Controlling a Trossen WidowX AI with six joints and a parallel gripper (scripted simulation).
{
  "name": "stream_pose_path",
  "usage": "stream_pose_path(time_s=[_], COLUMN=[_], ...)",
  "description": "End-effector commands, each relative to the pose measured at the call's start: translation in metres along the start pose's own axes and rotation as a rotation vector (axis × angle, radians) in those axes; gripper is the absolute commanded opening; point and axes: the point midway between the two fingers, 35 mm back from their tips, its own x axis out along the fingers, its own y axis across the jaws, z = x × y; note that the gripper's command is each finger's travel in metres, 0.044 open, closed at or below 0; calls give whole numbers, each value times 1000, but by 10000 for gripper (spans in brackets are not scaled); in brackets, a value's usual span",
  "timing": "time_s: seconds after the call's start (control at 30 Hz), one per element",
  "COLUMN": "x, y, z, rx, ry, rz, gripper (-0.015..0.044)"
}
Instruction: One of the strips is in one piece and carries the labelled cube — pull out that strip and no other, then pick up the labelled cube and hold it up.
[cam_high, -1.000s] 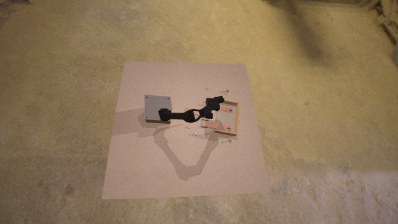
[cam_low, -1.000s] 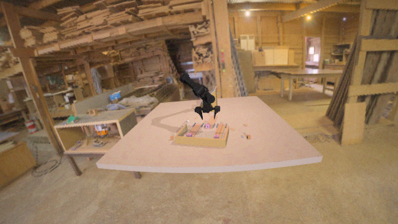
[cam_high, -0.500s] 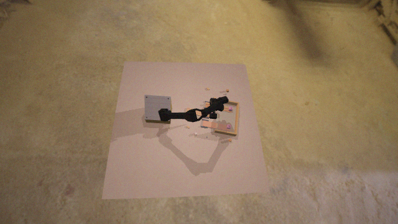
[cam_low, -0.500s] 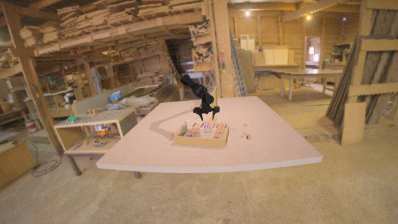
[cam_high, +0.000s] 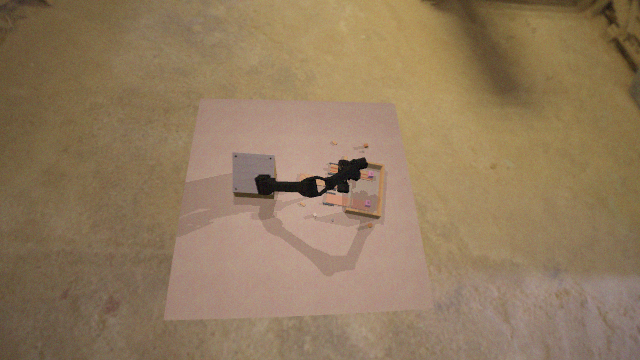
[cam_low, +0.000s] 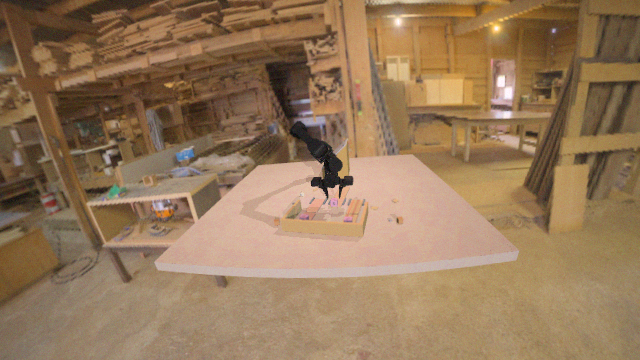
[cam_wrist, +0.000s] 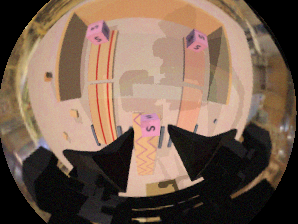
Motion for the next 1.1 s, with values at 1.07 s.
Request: stream_pose_path(time_s=[1.07], x=[30], y=[-1], z=[-2], rx=[-1], ry=[4], rz=[-3], gripper=[46])
